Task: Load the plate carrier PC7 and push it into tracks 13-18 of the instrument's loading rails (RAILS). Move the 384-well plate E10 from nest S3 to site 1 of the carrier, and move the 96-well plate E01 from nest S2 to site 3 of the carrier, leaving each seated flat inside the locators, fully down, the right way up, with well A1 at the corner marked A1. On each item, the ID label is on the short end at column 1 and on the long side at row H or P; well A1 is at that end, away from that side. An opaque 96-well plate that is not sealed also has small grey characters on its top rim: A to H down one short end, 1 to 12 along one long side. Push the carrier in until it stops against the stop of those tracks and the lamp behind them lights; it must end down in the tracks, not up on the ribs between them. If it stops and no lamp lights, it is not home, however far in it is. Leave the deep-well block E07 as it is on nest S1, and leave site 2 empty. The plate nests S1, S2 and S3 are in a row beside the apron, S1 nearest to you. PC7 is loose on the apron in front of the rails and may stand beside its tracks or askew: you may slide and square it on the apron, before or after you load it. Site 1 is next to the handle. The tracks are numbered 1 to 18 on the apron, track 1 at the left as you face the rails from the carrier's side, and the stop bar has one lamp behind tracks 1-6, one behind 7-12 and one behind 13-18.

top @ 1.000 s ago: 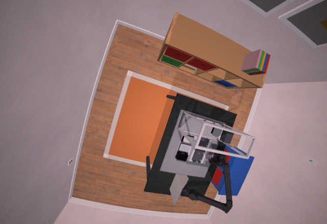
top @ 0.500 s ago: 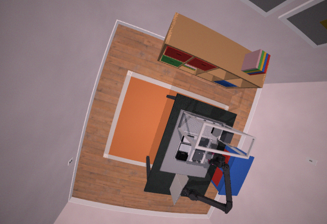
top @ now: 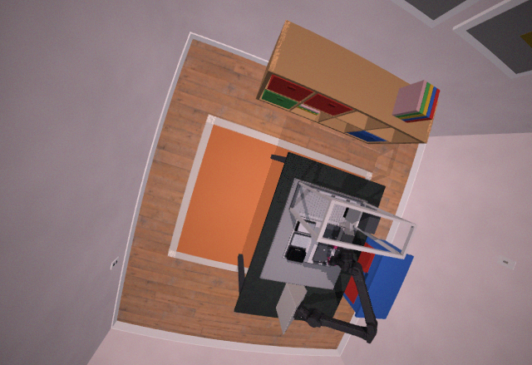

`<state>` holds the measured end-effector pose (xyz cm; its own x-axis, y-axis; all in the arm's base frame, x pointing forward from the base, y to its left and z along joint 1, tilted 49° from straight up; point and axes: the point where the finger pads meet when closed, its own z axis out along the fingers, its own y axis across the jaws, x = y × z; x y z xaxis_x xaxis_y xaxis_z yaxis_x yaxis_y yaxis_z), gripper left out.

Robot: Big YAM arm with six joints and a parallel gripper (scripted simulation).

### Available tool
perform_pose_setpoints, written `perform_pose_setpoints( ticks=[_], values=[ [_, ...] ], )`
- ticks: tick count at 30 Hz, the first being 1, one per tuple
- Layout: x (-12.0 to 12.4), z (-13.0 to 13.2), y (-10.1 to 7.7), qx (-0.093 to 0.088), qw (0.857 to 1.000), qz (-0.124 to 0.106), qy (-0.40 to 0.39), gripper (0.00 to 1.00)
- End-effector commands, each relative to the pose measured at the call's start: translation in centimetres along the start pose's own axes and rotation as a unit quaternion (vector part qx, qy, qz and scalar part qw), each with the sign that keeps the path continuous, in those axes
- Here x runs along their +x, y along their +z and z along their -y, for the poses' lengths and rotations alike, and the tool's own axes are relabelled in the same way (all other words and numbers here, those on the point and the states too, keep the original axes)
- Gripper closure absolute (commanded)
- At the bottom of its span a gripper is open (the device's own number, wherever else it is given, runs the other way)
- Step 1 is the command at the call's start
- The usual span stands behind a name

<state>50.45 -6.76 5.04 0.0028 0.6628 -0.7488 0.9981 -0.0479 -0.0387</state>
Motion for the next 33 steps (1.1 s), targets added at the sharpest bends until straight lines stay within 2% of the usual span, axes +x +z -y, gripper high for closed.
perform_pose_setpoints(
  ticks=[1, 3, 7, 9, 10, 11, 13, 14, 15, 17, 18, 23, 25, 28, 30, 31, 33],
  values=[
    [2.8, -2.0, -2.4, -0.031, 0.999, -0.005, 0.024, 0.0],
    [4.3, -1.5, -2.0, -0.027, 0.999, -0.004, 0.019, 0.0],
    [6.9, -2.1, -2.4, -0.031, 0.999, -0.006, 0.024, 0.0],
    [7.4, -0.7, -1.4, -0.019, 1.0, 0.0, 0.011, 0.0],
    [7.4, -0.6, -1.5, -0.018, 1.0, 0.0, 0.009, 0.0],
    [6.1, -1.6, -3.0, -0.033, 0.999, -0.006, 0.026, 0.0],
    [6.1, -1.6, -3.0, -0.033, 0.999, -0.006, 0.026, 0.0],
    [5.1, -2.4, -2.9, -0.035, 0.999, -0.008, 0.04, 0.0],
    [5.8, -1.3, -1.6, -0.019, 1.0, -0.002, 0.02, 0.0],
    [5.8, -1.3, -1.6, -0.019, 1.0, -0.002, 0.02, 0.0],
    [4.8, -1.1, -0.7, -0.015, 0.999, -0.003, 0.037, 0.0],
    [6.0, -0.5, 1.9, -0.003, 1.0, 0.002, 0.012, 0.0],
    [5.8, -1.0, 2.1, -0.007, 1.0, 0.001, 0.016, 0.0],
    [6.0, -0.4, 3.3, -0.002, 1.0, 0.002, 0.011, 0.0],
    [6.0, -0.4, 3.3, -0.002, 1.0, 0.002, 0.011, 0.0],
    [5.4, -2.2, 2.6, -0.016, 1.0, -0.002, 0.026, 0.0],
    [5.9, -0.7, 3.9, -0.004, 1.0, 0.002, 0.014, 0.0]
  ],
)
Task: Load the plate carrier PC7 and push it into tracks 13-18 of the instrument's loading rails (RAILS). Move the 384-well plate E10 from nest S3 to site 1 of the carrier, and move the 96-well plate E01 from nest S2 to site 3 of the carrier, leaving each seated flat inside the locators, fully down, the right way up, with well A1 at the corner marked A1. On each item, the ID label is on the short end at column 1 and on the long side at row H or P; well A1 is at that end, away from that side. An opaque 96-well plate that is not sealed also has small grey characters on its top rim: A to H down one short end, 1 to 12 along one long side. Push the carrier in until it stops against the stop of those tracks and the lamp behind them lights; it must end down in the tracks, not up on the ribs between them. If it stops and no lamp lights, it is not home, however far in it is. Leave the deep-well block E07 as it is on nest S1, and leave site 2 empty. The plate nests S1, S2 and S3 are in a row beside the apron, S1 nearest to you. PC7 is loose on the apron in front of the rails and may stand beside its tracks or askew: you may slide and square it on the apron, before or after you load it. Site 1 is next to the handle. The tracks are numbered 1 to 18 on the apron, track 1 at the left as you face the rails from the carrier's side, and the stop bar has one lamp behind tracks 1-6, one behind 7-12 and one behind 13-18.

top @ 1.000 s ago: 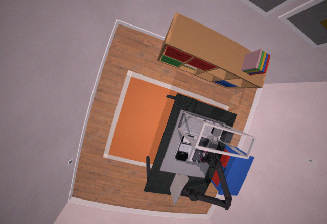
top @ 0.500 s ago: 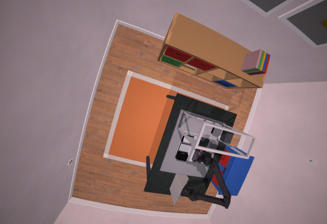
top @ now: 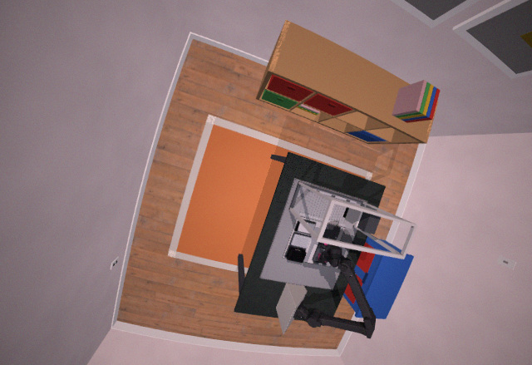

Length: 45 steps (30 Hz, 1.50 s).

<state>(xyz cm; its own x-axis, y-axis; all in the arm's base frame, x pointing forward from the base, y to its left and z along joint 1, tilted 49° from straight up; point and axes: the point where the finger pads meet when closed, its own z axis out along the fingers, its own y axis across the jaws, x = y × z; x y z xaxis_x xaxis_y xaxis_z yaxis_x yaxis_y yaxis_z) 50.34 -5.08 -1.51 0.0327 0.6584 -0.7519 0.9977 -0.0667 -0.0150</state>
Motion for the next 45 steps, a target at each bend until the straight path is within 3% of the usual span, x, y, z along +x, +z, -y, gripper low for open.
perform_pose_setpoints(
  ticks=[1, 23, 26, 27, 31, 32, 34, 45],
  values=[
    [0.0, -0.4, 1.3, -0.001, 1.0, 0.0, -0.004, 0.0],
    [0.0, -0.4, 6.6, -0.001, 1.0, 0.0, -0.003, 0.0],
    [-0.3, -1.3, 6.6, -0.008, 1.0, -0.001, 0.004, 0.0],
    [-0.1, -1.4, 5.2, -0.017, 1.0, -0.002, 0.004, 0.0],
    [-0.1, -1.4, 5.2, -0.017, 1.0, -0.002, 0.004, 0.0],
    [-0.5, -1.3, 6.5, -0.009, 1.0, -0.001, 0.005, 0.0],
    [-0.1, -0.8, 7.1, -0.004, 1.0, 0.0, 0.0, 0.0],
    [-0.2, -0.8, 8.2, -0.004, 1.0, 0.0, 0.0, 0.0]
  ],
)
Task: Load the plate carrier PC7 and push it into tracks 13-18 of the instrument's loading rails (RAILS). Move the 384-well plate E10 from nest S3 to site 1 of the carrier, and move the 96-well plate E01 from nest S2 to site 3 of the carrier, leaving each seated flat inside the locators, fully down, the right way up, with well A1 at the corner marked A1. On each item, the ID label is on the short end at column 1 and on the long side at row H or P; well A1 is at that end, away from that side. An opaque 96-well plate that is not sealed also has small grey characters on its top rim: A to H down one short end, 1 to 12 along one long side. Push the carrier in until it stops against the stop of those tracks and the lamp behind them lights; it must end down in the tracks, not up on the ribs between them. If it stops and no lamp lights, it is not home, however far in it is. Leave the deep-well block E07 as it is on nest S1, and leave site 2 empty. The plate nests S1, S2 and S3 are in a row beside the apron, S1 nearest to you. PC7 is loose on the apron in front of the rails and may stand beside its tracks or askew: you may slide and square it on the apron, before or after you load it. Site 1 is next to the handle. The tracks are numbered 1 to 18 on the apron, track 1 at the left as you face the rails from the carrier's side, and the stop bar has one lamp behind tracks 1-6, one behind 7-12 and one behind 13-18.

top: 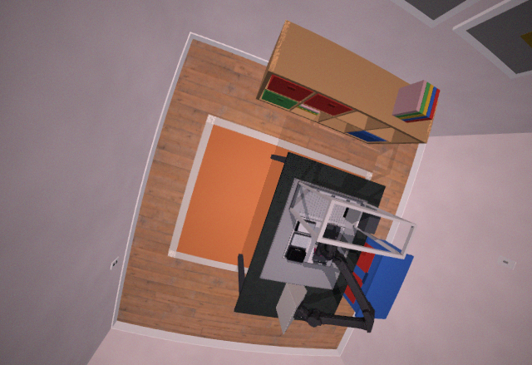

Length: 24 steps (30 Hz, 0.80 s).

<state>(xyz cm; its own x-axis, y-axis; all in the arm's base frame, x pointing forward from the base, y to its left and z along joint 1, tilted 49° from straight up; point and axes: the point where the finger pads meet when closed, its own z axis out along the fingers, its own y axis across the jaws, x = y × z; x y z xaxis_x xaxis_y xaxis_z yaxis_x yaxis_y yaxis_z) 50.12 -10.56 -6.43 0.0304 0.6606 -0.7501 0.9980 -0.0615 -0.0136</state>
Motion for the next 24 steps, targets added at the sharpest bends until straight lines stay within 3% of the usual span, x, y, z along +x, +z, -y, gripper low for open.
perform_pose_setpoints(
  ticks=[1, 13, 14, 20, 21, 24],
  values=[
    [-0.2, -0.4, 1.0, -0.001, 1.0, 0.001, 0.0, 0.0],
    [-0.4, -0.6, 1.3, -0.003, 1.0, 0.001, 0.003, 0.0],
    [-0.3, -1.2, -0.1, -0.014, 1.0, 0.0, 0.004, 0.0],
    [-0.3, -1.2, -0.1, -0.014, 1.0, 0.0, 0.004, 0.0],
    [-0.2, -0.4, 1.6, 0.0, 1.0, 0.002, -0.001, 0.0],
    [-0.3, -0.7, 1.6, -0.002, 1.0, 0.001, 0.002, 0.0]
  ],
)
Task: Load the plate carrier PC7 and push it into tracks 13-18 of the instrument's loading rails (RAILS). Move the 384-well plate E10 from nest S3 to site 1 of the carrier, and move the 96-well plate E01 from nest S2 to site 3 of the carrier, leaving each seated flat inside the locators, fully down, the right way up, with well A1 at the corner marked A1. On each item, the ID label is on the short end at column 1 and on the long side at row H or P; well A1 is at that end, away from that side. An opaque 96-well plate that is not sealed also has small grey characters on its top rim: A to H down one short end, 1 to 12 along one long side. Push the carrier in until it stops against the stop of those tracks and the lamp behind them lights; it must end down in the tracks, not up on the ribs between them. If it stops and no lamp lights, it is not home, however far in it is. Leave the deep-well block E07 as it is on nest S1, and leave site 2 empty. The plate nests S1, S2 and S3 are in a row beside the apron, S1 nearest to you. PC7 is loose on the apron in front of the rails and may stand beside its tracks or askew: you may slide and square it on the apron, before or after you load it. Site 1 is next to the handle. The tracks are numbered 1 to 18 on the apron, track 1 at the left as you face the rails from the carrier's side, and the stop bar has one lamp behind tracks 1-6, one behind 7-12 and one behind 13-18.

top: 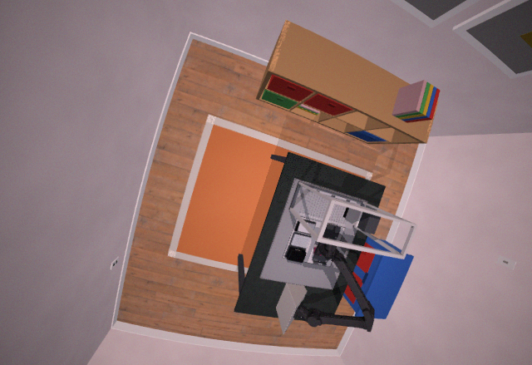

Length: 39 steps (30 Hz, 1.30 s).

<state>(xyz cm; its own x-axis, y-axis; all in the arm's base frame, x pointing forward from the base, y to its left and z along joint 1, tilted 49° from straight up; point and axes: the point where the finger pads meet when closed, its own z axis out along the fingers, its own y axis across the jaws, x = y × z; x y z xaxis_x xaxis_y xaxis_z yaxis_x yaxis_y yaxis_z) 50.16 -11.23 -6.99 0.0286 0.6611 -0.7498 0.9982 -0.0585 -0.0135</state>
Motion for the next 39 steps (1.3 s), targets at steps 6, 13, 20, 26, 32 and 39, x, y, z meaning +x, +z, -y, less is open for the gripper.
perform_pose_setpoints(
  ticks=[6, 13, 20, 26, 32, 39],
  values=[
    [-0.4, -0.7, 0.6, -0.003, 1.0, 0.001, 0.004, 0.0],
    [-0.4, -0.7, 0.5, -0.003, 1.0, 0.001, 0.004, 0.0],
    [-0.4, -0.7, 0.5, -0.003, 1.0, 0.001, 0.004, 0.0],
    [-0.4, -0.7, 0.5, -0.003, 1.0, 0.001, 0.004, 0.0],
    [-0.7, -0.7, 0.4, -0.004, 1.0, 0.001, 0.024, 0.0],
    [-1.8, -1.1, -0.4, -0.012, 1.0, 0.0, 0.028, 0.0]
  ],
)
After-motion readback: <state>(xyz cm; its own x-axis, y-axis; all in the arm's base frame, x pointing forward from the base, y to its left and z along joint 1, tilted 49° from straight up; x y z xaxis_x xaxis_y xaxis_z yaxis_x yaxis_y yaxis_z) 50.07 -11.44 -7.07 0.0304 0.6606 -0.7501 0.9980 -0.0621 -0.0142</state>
